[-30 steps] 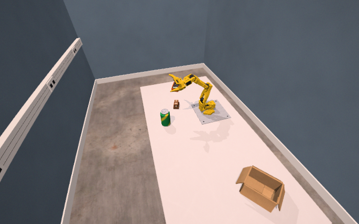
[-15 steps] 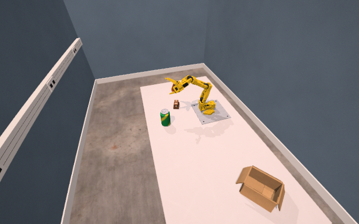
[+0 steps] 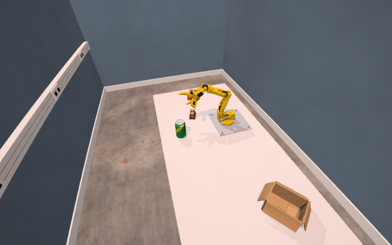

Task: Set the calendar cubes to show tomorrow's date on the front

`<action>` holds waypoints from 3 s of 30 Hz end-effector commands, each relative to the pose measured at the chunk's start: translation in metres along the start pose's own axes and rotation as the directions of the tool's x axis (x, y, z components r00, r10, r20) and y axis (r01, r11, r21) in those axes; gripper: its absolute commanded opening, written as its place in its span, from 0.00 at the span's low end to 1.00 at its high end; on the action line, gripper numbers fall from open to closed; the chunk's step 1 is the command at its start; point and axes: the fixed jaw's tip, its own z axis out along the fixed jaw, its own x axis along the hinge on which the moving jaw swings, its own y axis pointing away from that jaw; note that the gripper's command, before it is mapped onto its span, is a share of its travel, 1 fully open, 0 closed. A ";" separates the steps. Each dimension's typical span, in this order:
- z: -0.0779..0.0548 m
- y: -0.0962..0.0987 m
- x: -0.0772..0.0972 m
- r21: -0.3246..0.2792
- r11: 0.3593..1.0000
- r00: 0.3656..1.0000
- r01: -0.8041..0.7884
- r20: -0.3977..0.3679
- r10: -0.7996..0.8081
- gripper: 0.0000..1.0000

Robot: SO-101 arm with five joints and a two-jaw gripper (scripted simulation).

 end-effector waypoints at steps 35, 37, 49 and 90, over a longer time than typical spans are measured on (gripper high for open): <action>0.013 0.098 0.065 -0.312 0.488 0.571 0.815 0.293 -0.767 0.39; 0.012 0.102 0.067 -0.307 0.452 0.538 0.838 0.320 -0.780 0.39; 0.010 0.120 0.073 -0.265 0.297 0.389 0.917 0.435 -0.812 0.35; 0.006 0.145 0.079 -0.148 0.100 0.168 0.984 0.572 -0.803 0.30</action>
